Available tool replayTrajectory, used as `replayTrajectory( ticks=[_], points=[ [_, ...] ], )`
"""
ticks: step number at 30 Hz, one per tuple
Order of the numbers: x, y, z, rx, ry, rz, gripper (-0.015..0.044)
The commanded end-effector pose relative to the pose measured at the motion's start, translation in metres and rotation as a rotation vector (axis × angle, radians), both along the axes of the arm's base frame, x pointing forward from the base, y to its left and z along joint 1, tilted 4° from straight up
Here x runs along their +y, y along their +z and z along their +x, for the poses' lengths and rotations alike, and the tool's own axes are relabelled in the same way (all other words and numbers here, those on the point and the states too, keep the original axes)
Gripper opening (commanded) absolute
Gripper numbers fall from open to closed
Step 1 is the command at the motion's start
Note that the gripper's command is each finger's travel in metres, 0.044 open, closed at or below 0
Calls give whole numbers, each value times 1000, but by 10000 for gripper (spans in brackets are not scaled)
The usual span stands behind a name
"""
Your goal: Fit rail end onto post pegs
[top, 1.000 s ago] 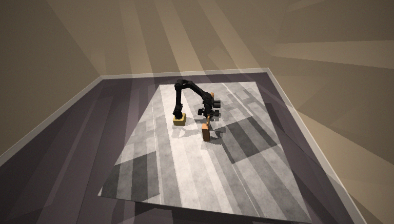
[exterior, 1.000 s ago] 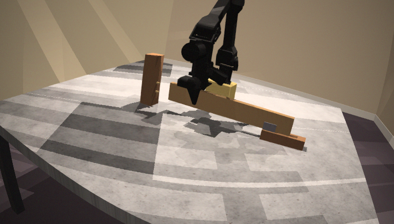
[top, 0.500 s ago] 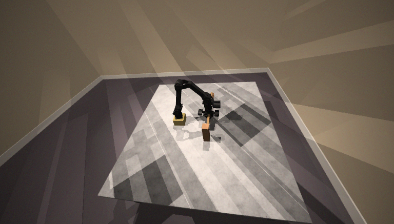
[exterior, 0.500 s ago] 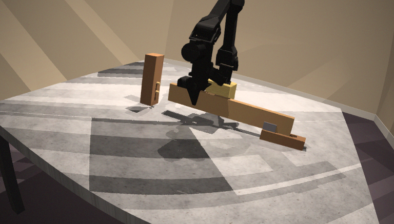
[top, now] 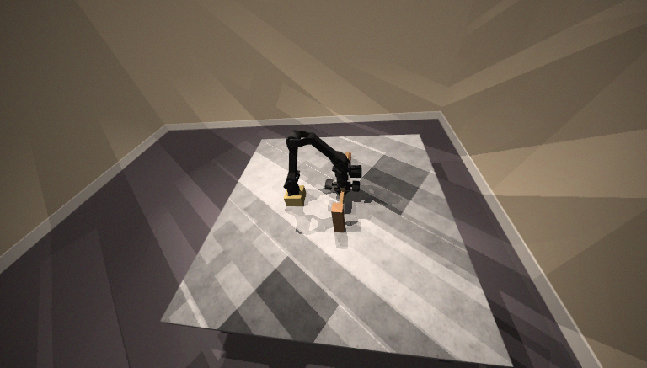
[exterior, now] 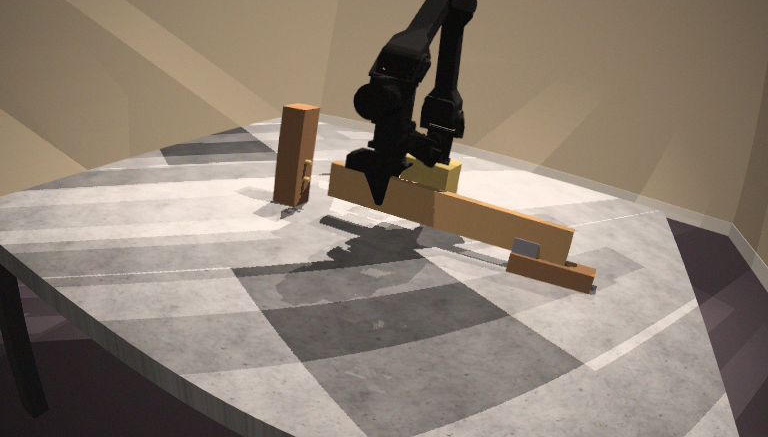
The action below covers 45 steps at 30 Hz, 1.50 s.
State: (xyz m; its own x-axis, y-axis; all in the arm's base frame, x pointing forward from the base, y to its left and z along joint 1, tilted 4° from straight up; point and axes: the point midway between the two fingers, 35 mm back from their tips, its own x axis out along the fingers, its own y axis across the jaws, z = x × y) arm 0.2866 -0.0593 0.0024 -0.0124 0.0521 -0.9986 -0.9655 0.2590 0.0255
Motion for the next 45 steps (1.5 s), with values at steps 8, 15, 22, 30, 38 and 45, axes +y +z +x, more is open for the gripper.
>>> replayTrajectory(
  ticks=[8,15,22,30,38,45],
  points=[
    [1,2,1,-10,-3,4,0],
    [1,1,1,-10,-3,4,0],
    [1,1,0,-10,-3,4,0],
    [-1,1,-1,-9,-3,4,0],
    [-3,1,-2,-9,-3,3,0],
    [-6,1,-2,-9,-3,3,0]
  ],
)
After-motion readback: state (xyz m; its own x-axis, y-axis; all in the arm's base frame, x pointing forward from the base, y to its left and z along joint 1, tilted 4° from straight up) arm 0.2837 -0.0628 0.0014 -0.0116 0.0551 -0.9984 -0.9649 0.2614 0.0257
